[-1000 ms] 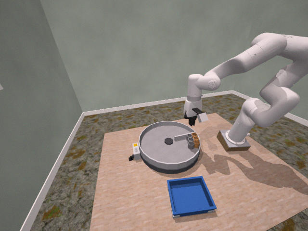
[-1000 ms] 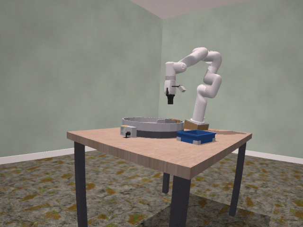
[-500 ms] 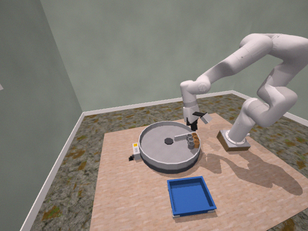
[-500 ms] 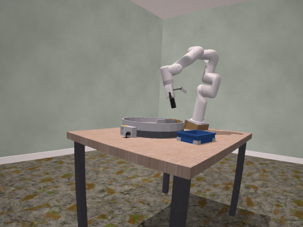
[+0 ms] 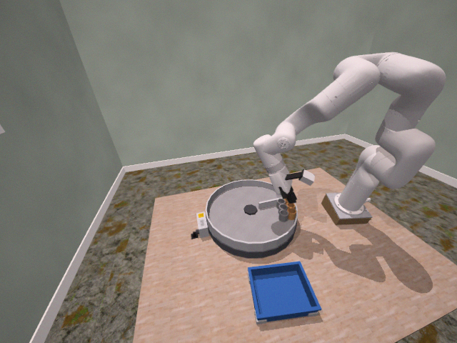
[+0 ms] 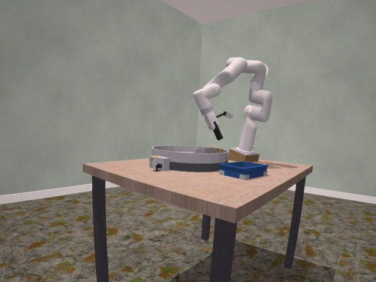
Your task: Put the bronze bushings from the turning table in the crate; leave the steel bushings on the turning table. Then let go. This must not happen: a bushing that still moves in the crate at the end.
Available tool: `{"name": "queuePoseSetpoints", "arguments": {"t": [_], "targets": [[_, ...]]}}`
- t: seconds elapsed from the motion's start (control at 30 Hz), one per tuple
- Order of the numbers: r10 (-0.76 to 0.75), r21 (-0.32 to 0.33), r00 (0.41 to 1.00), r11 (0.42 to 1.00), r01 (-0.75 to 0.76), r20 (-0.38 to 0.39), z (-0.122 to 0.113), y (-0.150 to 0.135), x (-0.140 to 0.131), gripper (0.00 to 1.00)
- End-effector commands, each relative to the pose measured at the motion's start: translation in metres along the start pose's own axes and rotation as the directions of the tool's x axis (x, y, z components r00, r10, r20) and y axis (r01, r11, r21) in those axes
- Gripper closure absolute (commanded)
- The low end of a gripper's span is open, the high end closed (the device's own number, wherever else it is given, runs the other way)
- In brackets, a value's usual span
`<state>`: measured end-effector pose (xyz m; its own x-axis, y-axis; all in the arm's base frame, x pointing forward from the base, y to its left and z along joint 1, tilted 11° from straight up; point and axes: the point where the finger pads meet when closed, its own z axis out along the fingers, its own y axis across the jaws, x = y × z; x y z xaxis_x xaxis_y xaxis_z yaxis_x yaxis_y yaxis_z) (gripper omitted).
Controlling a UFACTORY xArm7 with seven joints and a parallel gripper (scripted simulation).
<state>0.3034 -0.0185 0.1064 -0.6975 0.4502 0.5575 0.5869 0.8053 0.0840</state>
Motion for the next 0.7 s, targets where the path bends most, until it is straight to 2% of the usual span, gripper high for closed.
{"name": "queuePoseSetpoints", "arguments": {"t": [0.0,0.27,0.67], "targets": [[-0.135,0.044,0.988,0.989,0.139,-0.081,0.011,0.006,0.001,0.90],[-0.282,0.081,0.943,0.950,0.300,-0.178,0.025,0.013,0.002,0.90],[-0.297,0.084,0.936,0.945,0.316,-0.188,0.026,0.014,0.002,0.90]]}}
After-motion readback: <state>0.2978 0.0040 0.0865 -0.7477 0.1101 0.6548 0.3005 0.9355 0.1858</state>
